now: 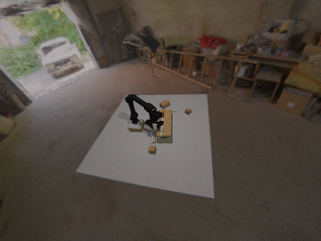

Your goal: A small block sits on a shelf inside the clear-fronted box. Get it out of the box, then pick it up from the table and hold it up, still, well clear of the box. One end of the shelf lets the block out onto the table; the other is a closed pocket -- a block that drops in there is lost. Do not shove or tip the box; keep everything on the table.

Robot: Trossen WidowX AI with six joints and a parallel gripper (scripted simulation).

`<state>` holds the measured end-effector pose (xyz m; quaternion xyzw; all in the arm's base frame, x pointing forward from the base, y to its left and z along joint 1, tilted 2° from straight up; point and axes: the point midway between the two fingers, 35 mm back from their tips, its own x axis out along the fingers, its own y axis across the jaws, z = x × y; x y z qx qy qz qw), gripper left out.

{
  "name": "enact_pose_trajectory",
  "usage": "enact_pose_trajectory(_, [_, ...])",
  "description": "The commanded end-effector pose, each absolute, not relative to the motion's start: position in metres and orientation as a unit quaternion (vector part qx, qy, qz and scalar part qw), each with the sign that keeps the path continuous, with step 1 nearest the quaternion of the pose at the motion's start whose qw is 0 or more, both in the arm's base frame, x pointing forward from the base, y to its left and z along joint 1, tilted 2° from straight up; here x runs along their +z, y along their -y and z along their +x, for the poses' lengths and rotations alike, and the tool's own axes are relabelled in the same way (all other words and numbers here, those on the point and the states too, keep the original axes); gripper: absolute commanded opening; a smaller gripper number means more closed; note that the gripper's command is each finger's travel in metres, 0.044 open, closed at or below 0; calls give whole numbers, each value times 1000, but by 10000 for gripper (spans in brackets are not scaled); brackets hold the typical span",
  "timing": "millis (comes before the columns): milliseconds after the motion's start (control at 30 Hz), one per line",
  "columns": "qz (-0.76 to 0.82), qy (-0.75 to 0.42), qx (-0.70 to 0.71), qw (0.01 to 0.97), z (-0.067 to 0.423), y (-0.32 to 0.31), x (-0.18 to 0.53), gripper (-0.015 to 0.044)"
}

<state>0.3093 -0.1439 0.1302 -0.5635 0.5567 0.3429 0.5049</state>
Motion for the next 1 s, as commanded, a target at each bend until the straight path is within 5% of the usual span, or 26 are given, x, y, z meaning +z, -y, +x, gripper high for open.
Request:
enact_pose_trajectory(0, [-430,-599,222,638,306,149,134,285])
enact_pose_trajectory(367, [15,-607,-94,789,298,164,133,285])
enact_pose_trajectory(967, [444,-471,-342,681,291,179,136,285])
